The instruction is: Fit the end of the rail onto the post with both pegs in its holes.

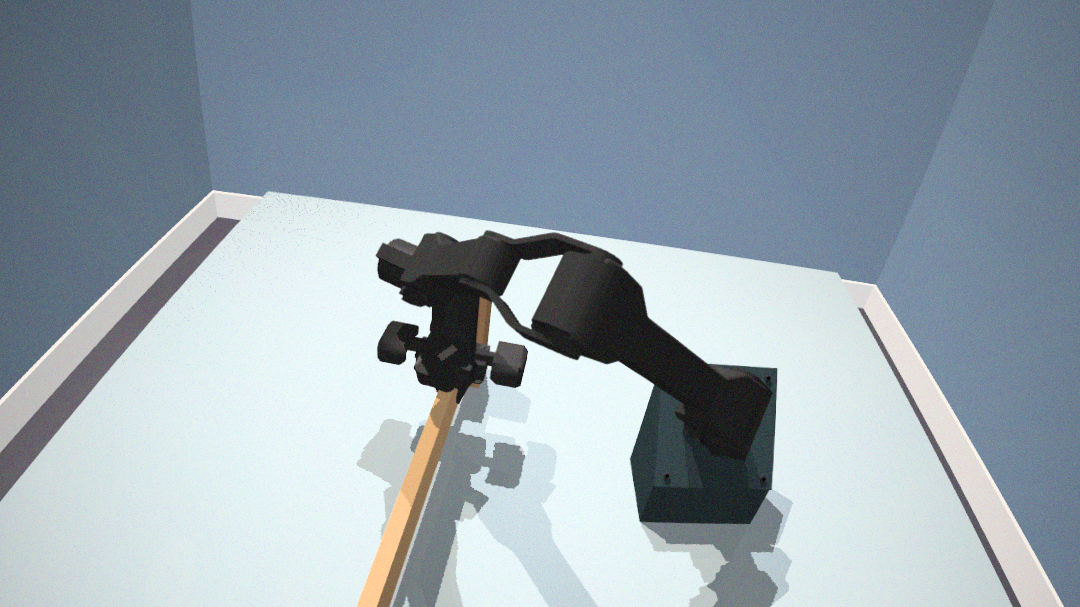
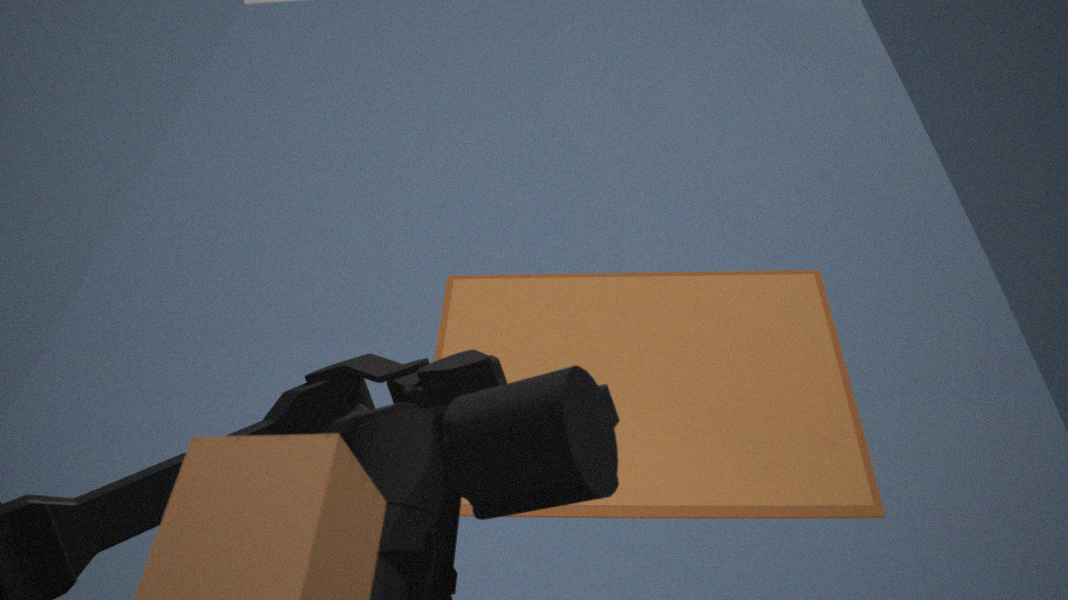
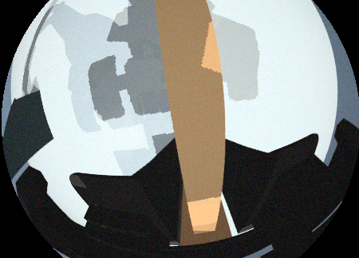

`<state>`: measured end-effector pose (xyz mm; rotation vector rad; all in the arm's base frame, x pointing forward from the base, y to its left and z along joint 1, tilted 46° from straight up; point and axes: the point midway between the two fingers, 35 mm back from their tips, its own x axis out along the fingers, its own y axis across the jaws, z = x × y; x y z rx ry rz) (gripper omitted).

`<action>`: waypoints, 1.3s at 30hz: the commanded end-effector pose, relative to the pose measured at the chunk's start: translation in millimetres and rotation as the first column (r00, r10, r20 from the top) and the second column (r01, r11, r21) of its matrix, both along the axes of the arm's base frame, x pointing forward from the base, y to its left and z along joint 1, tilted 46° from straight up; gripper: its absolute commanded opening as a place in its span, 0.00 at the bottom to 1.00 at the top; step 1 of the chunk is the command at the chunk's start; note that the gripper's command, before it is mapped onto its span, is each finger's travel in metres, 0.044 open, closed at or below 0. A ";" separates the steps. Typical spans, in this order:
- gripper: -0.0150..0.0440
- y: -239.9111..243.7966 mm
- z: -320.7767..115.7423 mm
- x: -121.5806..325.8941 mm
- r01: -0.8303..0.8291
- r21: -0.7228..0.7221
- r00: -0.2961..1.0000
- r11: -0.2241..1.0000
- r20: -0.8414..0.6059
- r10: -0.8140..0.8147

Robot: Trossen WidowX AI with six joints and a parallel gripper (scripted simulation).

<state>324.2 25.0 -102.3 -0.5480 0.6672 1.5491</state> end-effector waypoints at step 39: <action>0.25 1.1 2.7 0.9 0.005 -0.009 1.000 1.000 0.003 -0.005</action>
